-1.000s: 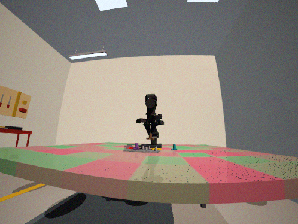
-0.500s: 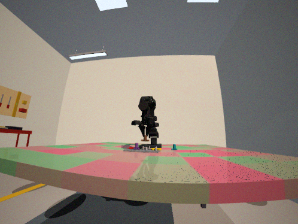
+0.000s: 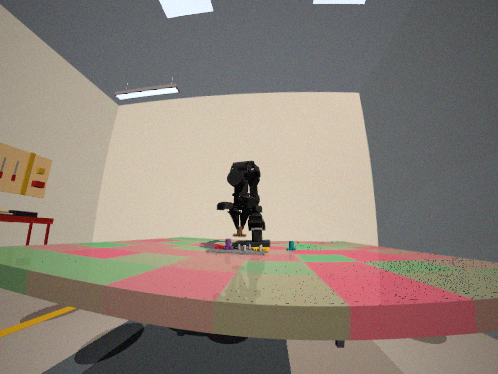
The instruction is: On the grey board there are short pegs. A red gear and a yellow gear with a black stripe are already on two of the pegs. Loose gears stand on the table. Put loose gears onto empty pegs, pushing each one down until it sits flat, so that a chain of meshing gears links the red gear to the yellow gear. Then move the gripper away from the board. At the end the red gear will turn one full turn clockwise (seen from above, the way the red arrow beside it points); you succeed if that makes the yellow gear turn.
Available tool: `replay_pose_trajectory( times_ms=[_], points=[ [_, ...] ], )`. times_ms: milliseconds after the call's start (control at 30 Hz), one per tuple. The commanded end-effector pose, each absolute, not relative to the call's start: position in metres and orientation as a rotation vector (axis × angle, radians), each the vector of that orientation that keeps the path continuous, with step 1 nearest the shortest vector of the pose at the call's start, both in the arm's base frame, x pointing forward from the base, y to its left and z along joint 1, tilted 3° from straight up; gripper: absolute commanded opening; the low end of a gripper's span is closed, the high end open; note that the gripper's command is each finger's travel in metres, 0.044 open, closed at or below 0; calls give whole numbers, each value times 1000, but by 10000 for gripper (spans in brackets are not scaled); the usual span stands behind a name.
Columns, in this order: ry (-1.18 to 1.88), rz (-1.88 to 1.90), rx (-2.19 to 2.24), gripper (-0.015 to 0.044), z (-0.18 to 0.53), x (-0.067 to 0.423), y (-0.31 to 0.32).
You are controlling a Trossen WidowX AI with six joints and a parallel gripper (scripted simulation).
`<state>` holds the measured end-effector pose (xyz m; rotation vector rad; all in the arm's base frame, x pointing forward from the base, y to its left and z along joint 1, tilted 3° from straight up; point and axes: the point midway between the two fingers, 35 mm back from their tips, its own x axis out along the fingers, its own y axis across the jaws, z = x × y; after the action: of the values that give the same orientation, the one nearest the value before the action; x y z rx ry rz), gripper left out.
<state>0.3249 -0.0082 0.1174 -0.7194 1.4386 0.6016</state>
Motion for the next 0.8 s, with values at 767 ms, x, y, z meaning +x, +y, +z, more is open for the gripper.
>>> replay_pose_trajectory(
  times_ms=[767],
  points=[
    [1186,1174,-1309,0,118,325,-8]
  ],
)
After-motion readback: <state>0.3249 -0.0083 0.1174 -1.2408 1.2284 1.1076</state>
